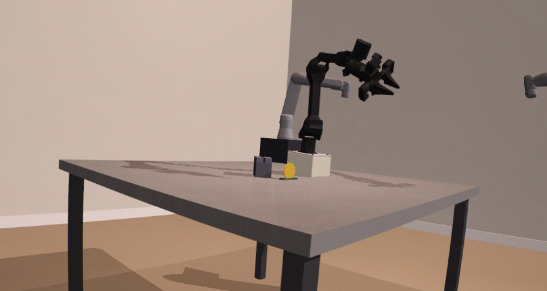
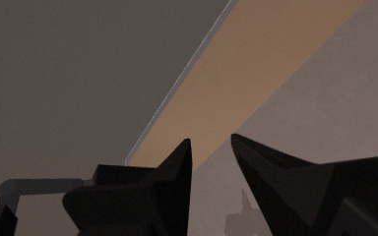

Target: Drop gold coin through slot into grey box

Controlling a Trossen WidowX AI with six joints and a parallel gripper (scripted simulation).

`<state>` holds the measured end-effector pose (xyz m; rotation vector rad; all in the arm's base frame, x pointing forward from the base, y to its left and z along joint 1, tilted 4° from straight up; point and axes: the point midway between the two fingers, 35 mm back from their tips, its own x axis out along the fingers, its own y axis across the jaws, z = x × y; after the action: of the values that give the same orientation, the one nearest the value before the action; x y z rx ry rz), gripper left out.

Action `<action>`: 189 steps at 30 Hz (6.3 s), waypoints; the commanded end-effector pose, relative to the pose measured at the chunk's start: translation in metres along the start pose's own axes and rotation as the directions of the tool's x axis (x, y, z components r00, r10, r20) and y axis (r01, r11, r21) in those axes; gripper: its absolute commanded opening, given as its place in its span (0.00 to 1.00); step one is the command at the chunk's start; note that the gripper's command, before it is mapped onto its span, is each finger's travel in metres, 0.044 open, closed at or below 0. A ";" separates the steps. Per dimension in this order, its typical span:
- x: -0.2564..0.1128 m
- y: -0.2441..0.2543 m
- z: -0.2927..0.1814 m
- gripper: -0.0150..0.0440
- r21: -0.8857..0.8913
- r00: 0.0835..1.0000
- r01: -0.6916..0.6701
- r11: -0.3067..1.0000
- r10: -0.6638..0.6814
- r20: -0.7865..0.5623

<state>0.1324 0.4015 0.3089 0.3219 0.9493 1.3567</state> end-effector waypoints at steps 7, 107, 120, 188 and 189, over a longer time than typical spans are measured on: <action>-0.046 -0.152 -0.019 0.53 0.205 0.902 0.430 0.879 -0.426 -0.066; -0.162 -0.385 -0.221 0.25 0.404 0.452 0.880 0.251 -0.705 -0.546; -0.176 -0.365 -0.201 0.25 0.404 0.452 0.880 0.251 -0.706 -0.545; -0.223 -0.339 -0.168 0.25 -0.320 0.448 0.669 0.670 -0.708 -0.546; -0.225 -0.340 -0.168 0.25 -0.320 0.448 0.669 0.670 -0.708 -0.546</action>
<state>0.2562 0.0655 0.0581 -0.6066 1.3964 0.6743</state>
